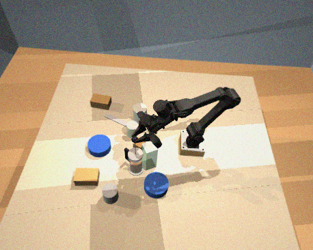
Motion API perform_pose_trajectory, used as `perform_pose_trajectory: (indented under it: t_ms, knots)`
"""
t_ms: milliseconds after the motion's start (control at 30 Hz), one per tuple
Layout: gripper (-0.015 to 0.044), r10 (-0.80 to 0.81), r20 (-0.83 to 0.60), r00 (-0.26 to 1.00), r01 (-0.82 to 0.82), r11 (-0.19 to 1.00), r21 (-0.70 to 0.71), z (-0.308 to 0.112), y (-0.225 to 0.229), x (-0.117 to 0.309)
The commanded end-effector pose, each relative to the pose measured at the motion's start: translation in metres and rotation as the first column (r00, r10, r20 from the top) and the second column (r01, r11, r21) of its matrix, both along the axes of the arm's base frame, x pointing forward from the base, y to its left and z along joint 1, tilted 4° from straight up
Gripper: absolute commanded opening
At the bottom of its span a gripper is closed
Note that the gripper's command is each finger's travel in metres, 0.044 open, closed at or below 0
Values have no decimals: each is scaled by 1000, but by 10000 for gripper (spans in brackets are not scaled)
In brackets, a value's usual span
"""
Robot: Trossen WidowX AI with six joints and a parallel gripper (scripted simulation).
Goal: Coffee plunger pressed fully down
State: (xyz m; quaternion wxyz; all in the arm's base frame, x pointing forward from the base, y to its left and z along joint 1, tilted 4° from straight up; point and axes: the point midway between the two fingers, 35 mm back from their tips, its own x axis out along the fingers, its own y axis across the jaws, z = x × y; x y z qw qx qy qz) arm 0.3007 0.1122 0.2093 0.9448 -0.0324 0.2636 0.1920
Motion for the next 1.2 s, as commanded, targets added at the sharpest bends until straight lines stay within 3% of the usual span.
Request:
perform_pose_trajectory:
  t_ms: [0,1167]
  knots:
    - [126,-4,-28,1000,3,1000,-8,-17,0,-1]
    - [126,-4,-28,1000,3,1000,-8,-75,5,3]
